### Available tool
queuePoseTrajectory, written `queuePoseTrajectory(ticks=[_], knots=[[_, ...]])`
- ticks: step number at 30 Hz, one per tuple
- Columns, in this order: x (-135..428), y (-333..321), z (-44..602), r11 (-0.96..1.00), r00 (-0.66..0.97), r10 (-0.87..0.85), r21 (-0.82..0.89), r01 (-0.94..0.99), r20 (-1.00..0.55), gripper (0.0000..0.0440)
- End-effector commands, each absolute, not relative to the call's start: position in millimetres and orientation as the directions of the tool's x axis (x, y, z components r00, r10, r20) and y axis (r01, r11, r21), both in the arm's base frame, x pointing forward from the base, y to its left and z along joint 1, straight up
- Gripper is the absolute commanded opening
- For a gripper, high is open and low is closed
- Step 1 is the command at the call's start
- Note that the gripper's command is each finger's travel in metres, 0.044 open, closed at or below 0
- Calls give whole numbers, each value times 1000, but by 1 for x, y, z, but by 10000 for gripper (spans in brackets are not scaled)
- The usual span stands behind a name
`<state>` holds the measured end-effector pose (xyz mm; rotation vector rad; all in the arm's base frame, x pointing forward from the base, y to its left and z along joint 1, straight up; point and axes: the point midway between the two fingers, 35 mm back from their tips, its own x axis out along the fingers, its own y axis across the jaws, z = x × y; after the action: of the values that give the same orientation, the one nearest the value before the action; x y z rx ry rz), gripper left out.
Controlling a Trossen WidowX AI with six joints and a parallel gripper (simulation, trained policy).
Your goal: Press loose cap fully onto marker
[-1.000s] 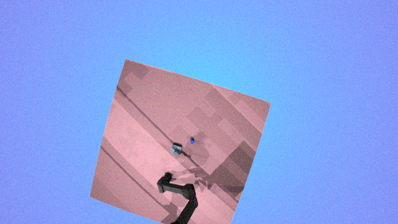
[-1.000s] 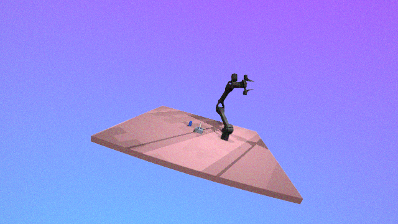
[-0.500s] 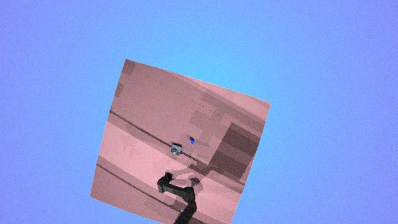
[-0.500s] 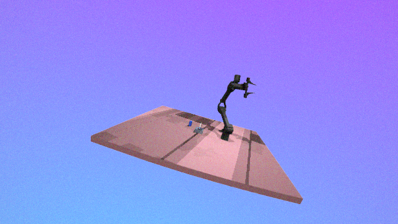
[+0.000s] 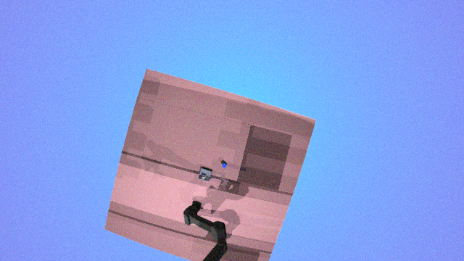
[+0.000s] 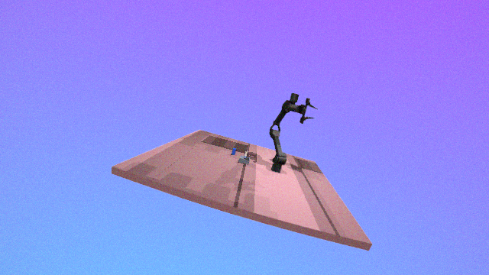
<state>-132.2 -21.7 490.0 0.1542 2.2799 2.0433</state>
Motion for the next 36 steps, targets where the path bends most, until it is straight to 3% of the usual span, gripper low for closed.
queuePoseTrajectory(ticks=[1, 36], knots=[[-135, -14, 483, 131, -990, 140, 991, 1, -17, 322], [-142, 63, 438, 315, -923, 308, 940, -129, -230, 324]])
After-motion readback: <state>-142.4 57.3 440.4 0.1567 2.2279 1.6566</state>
